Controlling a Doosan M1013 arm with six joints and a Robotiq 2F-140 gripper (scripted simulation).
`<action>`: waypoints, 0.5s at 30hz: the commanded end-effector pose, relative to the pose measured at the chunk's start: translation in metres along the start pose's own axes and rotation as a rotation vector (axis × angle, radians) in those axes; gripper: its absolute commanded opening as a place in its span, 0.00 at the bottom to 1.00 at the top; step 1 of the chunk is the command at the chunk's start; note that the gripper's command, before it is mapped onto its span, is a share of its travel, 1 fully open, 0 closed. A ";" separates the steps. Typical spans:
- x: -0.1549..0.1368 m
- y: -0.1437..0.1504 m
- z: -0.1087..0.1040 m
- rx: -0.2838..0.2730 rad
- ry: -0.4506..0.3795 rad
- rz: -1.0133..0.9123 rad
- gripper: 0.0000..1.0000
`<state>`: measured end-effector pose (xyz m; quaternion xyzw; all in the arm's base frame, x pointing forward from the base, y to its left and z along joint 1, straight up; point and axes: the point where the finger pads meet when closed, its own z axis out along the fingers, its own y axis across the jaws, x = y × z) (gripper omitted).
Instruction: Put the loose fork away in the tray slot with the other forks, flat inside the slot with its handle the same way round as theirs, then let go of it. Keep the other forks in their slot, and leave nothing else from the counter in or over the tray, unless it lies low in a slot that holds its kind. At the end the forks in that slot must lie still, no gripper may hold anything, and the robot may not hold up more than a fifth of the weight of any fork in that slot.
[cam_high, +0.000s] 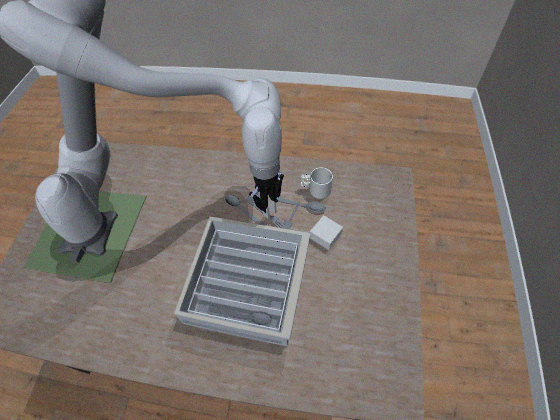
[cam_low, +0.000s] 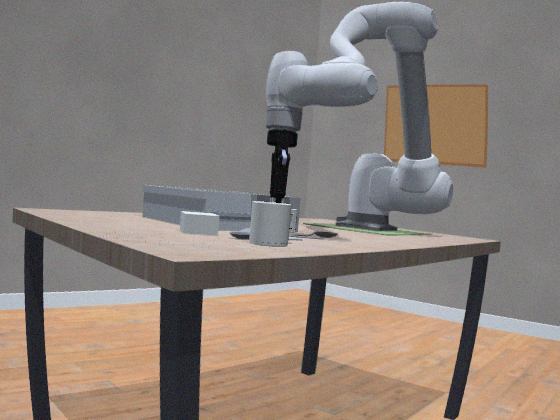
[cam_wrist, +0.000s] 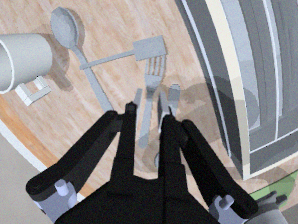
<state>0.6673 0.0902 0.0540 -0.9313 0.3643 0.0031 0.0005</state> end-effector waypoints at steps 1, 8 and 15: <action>0.000 0.000 0.000 0.000 0.000 0.000 0.17; 0.000 0.000 0.001 0.000 0.000 0.000 0.17; 0.000 0.000 0.003 0.000 0.000 0.000 0.17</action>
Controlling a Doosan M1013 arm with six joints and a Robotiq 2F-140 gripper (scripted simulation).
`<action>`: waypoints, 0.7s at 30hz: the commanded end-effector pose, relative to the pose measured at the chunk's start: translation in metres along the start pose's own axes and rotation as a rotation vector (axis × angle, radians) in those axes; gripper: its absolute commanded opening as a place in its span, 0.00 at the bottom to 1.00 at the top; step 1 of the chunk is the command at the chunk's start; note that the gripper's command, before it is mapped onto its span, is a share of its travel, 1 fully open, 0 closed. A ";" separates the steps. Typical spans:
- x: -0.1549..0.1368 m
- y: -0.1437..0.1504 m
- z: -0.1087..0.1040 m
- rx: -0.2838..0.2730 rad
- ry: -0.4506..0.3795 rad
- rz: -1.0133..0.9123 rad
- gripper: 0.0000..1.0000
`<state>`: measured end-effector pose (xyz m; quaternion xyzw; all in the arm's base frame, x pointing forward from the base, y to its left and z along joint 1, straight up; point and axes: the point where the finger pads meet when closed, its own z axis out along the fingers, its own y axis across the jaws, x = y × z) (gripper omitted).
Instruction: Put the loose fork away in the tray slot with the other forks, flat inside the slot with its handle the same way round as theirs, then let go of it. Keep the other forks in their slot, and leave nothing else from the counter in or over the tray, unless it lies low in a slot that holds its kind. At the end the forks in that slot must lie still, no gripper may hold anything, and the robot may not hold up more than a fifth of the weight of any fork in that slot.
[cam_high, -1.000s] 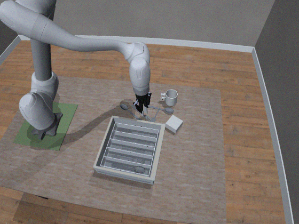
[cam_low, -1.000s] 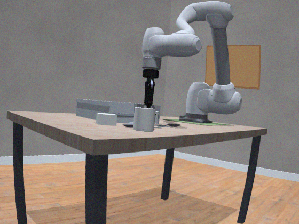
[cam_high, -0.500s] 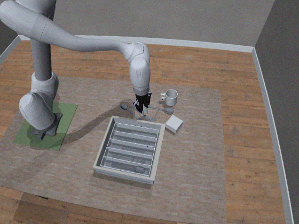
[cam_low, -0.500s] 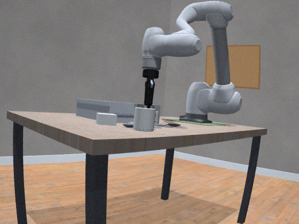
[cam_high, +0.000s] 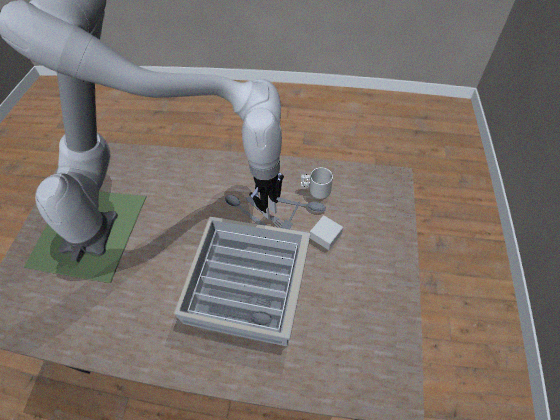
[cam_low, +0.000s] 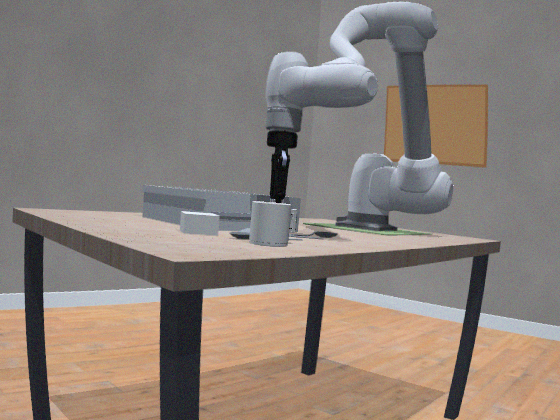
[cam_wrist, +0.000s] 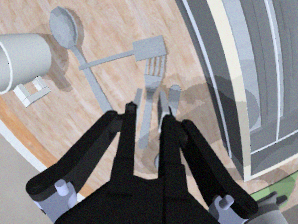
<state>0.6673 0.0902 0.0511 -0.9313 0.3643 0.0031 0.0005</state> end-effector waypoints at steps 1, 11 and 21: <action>0.000 0.000 0.001 0.000 0.000 0.000 0.17; 0.000 0.000 0.011 0.000 0.000 0.000 0.17; 0.000 0.000 0.019 0.000 0.000 0.000 0.17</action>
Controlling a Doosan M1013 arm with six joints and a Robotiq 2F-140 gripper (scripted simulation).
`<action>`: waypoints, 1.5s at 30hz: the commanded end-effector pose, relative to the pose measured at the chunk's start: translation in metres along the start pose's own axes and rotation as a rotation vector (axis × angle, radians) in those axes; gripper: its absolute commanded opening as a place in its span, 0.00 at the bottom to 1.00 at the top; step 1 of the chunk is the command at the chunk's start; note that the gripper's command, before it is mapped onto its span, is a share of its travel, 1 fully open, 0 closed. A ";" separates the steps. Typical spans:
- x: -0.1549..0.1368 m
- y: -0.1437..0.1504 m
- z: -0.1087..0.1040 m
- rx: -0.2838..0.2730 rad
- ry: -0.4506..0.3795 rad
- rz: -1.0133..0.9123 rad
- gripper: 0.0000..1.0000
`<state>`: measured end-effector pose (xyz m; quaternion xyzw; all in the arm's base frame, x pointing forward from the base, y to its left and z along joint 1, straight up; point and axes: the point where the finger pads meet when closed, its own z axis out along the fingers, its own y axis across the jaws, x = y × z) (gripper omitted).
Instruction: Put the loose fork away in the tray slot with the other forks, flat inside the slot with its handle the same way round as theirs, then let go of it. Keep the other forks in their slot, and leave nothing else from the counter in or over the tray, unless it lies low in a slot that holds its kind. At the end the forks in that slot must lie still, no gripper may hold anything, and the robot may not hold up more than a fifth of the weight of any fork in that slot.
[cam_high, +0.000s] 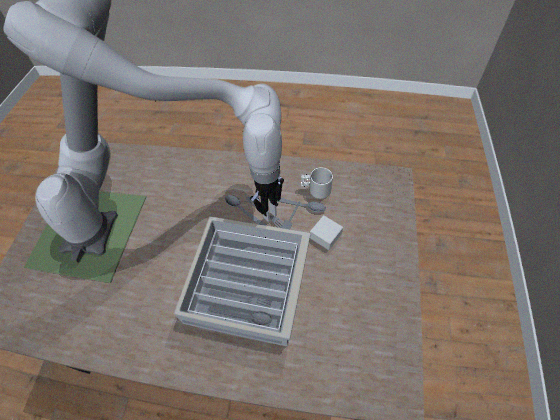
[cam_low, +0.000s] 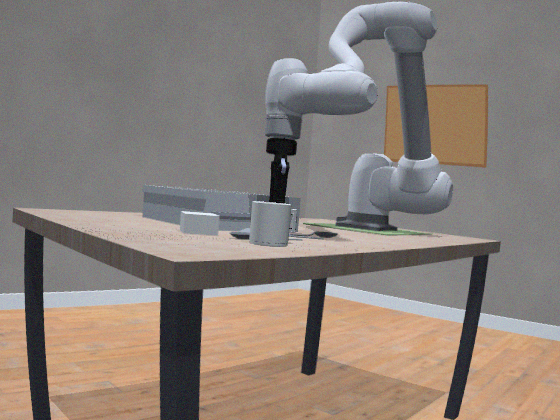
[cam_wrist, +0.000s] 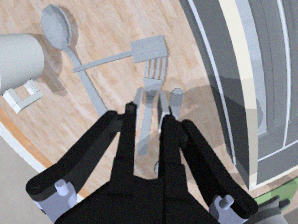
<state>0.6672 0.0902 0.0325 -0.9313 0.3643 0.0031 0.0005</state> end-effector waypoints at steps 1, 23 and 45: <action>0.000 0.000 0.001 0.000 0.000 0.000 0.17; 0.000 0.000 0.005 0.000 0.000 0.000 0.17; 0.000 0.000 0.005 0.000 0.000 0.000 0.02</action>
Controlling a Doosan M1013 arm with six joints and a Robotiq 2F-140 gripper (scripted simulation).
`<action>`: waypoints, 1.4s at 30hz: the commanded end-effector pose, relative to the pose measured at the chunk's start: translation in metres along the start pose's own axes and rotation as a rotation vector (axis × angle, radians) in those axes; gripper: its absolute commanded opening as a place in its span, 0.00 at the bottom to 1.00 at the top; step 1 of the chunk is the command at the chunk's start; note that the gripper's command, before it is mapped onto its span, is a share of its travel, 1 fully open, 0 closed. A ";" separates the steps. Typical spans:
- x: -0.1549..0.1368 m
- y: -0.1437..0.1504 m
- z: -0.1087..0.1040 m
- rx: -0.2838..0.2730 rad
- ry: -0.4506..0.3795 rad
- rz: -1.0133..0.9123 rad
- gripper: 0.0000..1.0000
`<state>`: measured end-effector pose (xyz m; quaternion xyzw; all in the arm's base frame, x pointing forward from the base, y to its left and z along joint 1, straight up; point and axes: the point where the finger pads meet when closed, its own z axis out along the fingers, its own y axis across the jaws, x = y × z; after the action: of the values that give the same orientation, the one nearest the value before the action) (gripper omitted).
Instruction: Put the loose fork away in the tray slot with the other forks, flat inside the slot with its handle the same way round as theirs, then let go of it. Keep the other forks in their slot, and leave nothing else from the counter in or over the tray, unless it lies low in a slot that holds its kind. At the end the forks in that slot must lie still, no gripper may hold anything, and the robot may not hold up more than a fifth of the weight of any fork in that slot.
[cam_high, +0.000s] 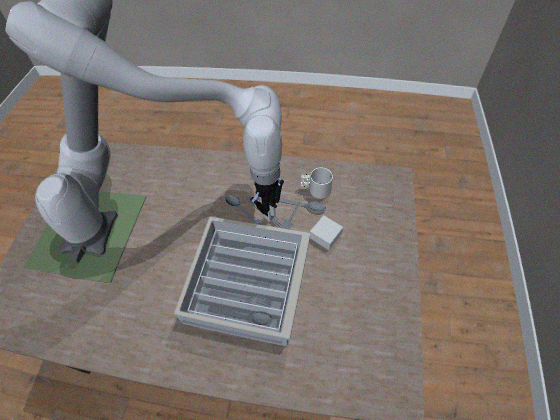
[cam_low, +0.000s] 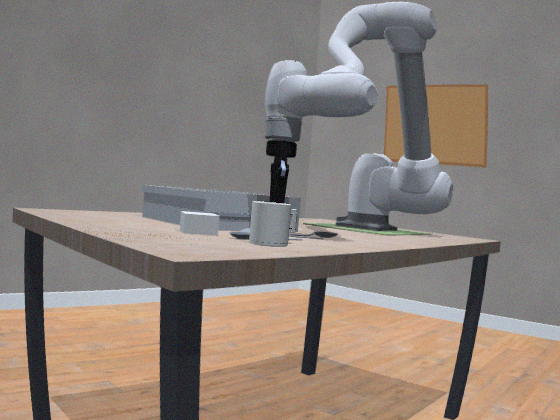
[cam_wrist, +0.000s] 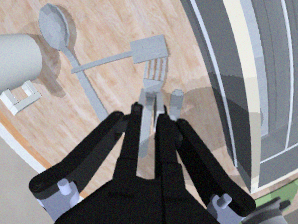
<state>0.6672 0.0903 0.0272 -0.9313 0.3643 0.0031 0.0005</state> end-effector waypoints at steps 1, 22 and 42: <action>0.000 0.000 0.000 0.000 0.000 0.000 0.02; 0.000 0.000 0.000 0.000 0.000 0.000 0.02; 0.000 0.000 -0.009 0.000 0.000 0.000 0.02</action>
<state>0.6672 0.0902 0.0344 -0.9313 0.3643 0.0031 0.0005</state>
